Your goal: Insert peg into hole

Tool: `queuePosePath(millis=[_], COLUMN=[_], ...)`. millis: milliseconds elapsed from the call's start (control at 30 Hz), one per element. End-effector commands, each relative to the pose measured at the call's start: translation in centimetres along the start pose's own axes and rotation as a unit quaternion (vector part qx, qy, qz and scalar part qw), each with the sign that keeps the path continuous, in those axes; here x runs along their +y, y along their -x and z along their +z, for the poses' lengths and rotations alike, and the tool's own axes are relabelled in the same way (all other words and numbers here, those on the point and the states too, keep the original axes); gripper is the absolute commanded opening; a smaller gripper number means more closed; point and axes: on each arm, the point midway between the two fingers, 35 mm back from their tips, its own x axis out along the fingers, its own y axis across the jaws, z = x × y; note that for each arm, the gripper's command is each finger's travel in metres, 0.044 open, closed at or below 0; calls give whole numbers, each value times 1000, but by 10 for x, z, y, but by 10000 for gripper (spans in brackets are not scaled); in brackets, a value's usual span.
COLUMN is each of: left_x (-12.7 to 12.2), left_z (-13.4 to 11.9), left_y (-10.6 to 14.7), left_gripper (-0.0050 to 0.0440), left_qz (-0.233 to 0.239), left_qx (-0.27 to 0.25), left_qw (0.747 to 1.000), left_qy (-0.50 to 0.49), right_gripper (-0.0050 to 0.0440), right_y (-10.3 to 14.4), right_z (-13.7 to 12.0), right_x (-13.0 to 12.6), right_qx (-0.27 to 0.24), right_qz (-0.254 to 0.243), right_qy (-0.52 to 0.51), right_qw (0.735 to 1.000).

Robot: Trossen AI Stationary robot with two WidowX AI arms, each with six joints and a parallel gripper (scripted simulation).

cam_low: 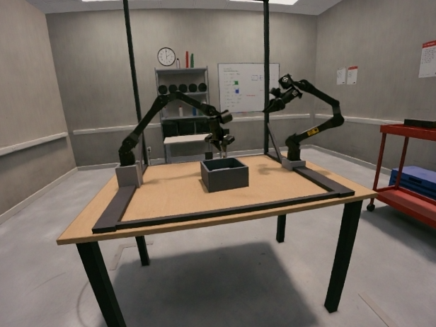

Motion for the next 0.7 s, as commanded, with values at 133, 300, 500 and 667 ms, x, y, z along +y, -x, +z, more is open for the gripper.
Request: queuePosePath(millis=[133,300,500,667], left_x=[0,0,0,0], left_z=[3,3,3,3], left_y=[2,2,2,2], left_gripper=[440,440,440,440], left_qz=[1,1,1,1], left_qx=[-3,-3,-3,-3], left_qw=[1000,1000,1000,1000], left_qy=[1,1,1,1], right_gripper=[170,170,170,170], right_y=[6,-3,-20,-33], right_z=[12,13,14,14], right_x=[0,0,0,-1], right_qx=[-15,-15,-15,-14], right_qz=[4,2,1,0], right_qy=[25,26,23,23], right_qw=[1000,1000,1000,1000])
